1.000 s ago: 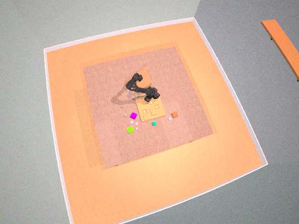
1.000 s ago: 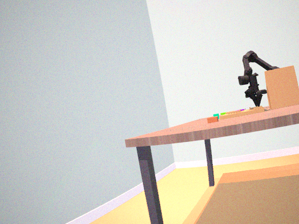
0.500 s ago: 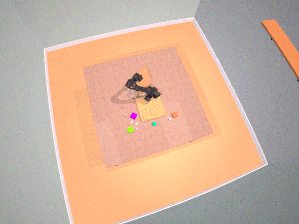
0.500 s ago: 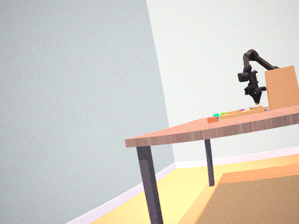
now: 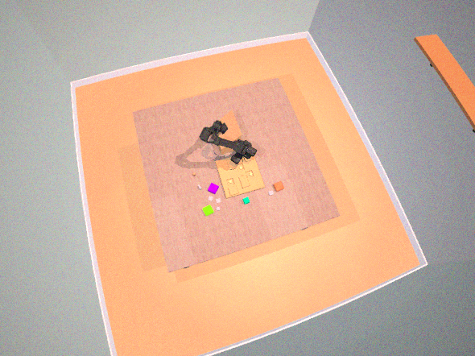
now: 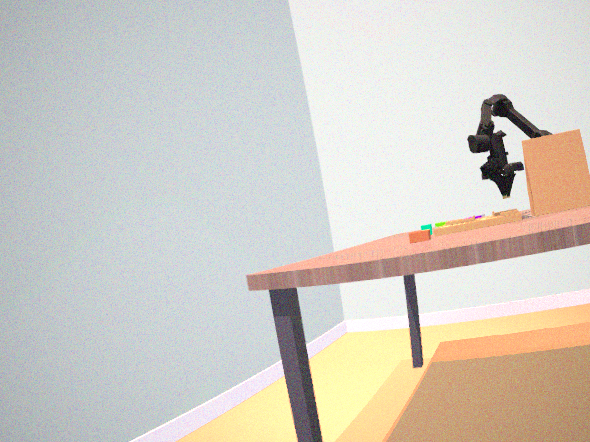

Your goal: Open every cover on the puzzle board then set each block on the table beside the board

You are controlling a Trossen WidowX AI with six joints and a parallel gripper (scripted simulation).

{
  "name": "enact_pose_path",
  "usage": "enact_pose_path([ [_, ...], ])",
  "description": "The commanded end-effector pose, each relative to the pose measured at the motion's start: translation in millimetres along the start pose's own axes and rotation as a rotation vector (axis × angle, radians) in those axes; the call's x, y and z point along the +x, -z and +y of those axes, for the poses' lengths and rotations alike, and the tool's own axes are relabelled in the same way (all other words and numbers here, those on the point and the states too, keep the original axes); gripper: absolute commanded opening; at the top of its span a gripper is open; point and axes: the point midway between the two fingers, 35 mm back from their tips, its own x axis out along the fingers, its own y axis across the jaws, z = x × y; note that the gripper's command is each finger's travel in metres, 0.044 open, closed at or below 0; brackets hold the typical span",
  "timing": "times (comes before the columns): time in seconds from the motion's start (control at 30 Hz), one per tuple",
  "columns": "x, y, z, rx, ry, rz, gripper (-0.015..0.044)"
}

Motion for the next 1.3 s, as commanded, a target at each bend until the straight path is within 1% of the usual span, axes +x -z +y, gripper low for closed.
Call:
enact_pose_path([
  [0.0, -10.4, -0.5, -0.1, 0.006, -0.005, -0.002, 0.0080],
  [0.3, -29.1, -1.7, 0.8, 0.006, -0.004, -0.002, 0.0080],
  [1.27, -42.3, -100.3, 55.1, 0.009, -0.012, -0.013, 0.0080],
])
